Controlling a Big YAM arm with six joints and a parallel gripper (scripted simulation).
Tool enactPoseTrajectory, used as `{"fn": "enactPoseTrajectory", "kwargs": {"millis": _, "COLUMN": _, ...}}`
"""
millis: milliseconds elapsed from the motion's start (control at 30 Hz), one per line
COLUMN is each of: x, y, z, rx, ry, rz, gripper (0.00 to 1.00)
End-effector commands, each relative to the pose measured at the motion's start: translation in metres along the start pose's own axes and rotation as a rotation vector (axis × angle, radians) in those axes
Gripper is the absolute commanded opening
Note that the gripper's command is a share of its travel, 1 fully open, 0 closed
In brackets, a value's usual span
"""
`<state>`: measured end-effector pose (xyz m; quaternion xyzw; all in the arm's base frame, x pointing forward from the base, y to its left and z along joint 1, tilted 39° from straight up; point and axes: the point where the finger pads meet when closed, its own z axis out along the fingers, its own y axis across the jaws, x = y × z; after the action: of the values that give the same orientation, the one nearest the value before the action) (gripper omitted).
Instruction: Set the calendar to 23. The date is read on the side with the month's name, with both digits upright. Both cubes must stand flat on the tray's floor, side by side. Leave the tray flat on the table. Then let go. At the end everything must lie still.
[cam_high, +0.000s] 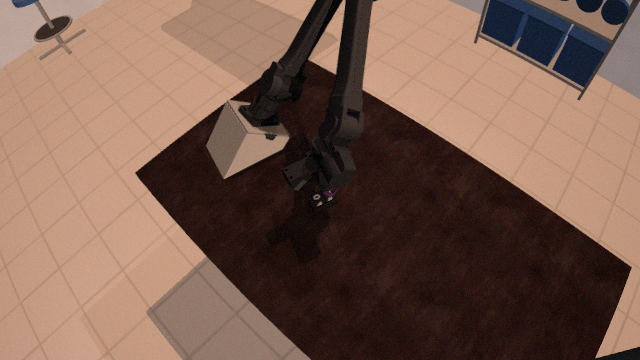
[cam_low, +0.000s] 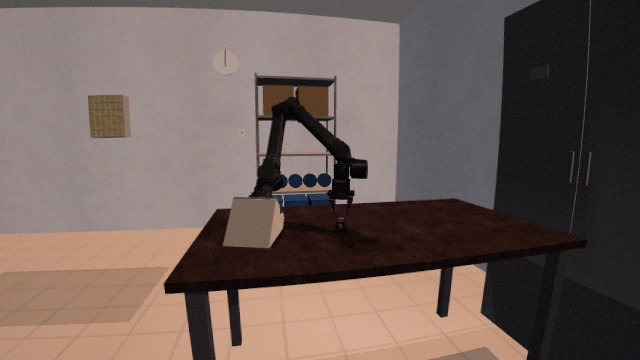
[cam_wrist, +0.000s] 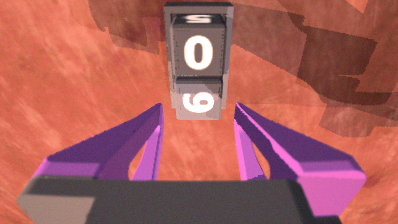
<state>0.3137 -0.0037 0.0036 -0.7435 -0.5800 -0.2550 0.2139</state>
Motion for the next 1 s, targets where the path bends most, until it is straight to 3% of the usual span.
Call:
{"fn": "enactPoseTrajectory", "kwargs": {"millis": 0, "x": -0.0052, "y": 0.0055, "z": -0.0018, "rx": -0.013, "ry": 0.001, "rz": 0.001, "gripper": 0.46}}
{"fn": "enactPoseTrajectory", "kwargs": {"millis": 967, "x": -0.0055, "y": 0.0088, "z": -0.0033, "rx": -0.018, "ry": 0.000, "rz": -0.002, "gripper": 0.46}}
